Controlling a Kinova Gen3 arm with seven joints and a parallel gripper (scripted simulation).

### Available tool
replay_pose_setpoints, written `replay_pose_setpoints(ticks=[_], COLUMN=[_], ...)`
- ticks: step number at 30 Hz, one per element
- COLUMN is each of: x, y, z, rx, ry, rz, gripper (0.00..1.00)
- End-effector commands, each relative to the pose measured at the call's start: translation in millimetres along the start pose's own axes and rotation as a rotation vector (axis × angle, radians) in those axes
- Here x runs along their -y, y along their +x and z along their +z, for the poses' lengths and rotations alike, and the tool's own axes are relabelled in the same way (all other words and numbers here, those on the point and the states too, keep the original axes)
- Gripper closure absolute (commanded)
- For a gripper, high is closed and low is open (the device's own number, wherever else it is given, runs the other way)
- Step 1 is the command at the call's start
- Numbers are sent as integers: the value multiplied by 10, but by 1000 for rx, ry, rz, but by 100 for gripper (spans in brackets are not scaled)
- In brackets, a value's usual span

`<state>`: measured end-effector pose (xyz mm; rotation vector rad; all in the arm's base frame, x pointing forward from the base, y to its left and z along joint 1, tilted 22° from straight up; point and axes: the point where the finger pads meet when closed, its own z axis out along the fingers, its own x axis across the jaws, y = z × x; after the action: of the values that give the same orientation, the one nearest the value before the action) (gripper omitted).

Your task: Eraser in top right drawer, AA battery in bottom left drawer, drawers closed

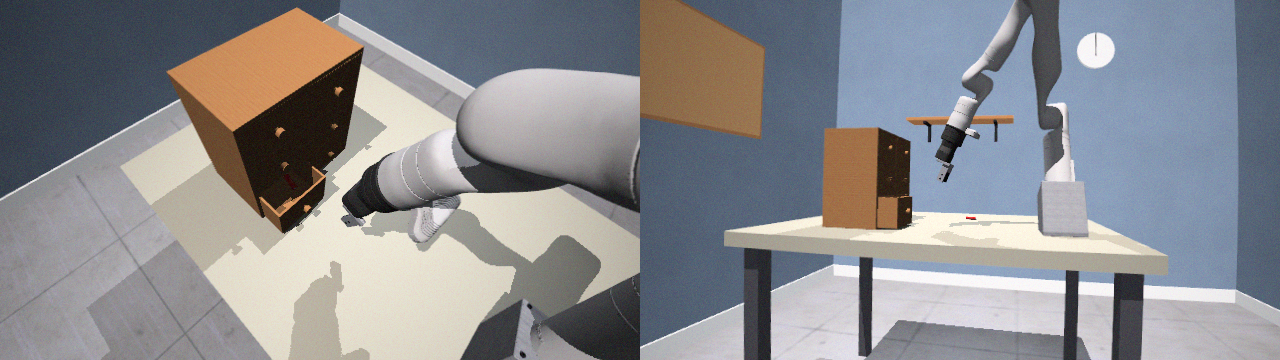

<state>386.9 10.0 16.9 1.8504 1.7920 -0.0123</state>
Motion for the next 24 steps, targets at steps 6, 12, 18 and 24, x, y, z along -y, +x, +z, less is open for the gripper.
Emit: replay_pose_setpoints(ticks=[6,12,18,24], x=[-65,-78,-86,-97], y=[31,27,26,24], z=[-50,-83,-104,-133], rx=[-1,0,0,0], ry=[107,181,227,290], rz=[25,25,25,25], gripper=[0,0,0,0])
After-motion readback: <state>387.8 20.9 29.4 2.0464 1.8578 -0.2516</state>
